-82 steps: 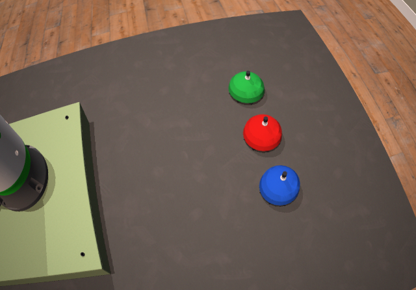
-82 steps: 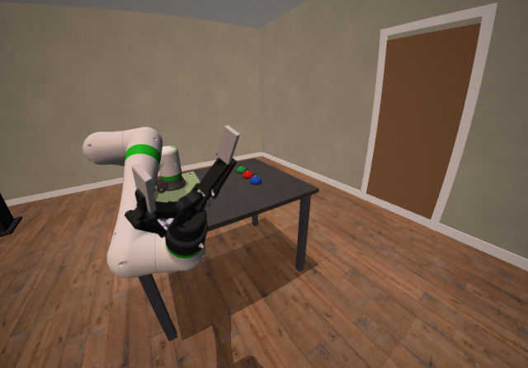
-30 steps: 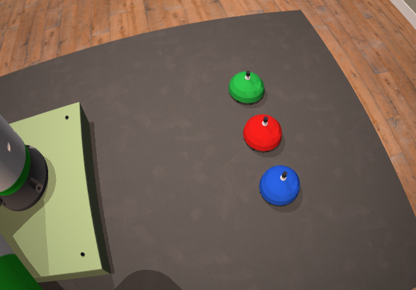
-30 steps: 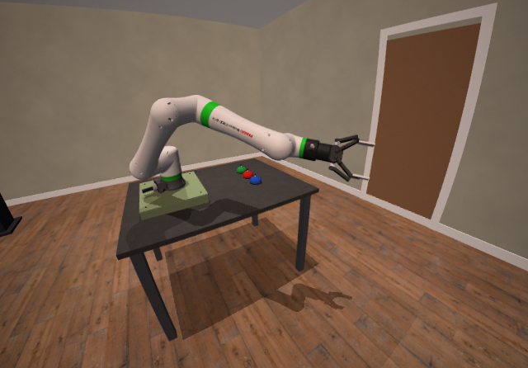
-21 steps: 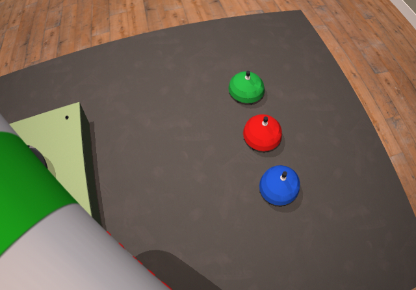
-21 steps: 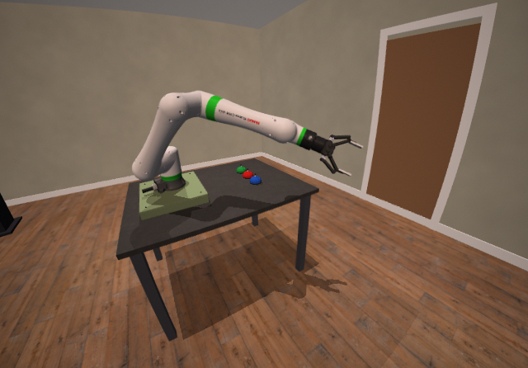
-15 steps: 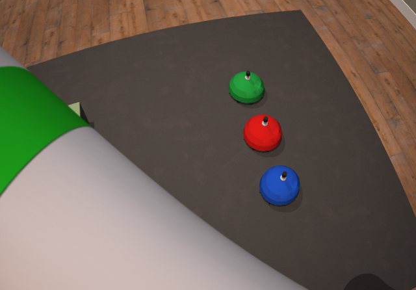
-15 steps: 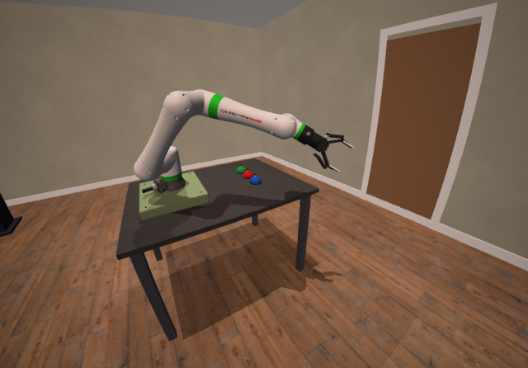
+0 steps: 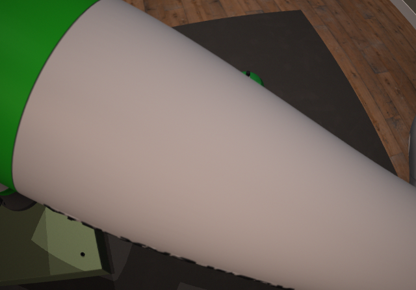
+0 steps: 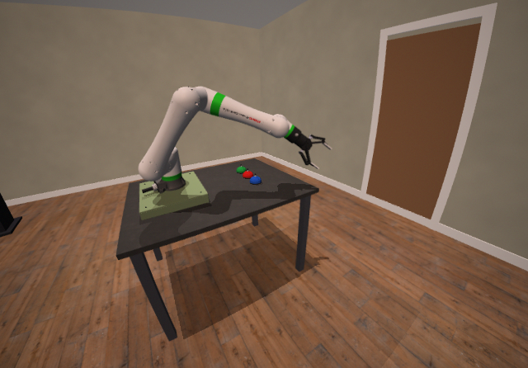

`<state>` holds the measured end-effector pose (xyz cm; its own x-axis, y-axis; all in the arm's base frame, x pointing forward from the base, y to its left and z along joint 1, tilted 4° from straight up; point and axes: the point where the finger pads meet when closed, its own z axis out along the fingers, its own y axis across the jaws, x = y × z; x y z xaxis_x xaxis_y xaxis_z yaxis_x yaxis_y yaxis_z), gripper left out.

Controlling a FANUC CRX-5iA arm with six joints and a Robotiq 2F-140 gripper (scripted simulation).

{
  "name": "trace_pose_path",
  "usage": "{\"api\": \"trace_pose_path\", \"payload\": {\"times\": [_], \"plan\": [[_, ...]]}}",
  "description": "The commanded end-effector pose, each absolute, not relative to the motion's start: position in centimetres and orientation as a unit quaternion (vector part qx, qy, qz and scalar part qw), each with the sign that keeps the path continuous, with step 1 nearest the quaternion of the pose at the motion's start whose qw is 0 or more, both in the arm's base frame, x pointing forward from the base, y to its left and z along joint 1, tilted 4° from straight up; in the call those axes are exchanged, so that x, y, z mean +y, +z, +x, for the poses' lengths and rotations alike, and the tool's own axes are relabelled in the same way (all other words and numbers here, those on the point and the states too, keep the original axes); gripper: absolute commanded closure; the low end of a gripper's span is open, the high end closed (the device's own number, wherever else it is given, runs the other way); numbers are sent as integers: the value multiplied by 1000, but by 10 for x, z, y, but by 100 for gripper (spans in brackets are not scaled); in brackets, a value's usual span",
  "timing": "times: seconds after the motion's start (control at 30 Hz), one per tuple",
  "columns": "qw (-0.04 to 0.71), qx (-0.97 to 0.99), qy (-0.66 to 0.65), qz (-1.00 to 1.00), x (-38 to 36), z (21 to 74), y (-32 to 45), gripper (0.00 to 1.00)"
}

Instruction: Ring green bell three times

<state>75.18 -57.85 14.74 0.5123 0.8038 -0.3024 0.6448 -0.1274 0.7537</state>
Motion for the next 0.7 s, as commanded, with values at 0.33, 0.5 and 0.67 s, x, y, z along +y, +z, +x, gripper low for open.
{"api": "trace_pose_path", "payload": {"times": [0.33, 0.5, 0.67], "plan": [[323, 529, 96, 779, -390, 769, 104, 0], [248, 554, 88, 790, -321, 758, 92, 0], [183, 575, 70, 794, -261, 740, 83, 0]]}}
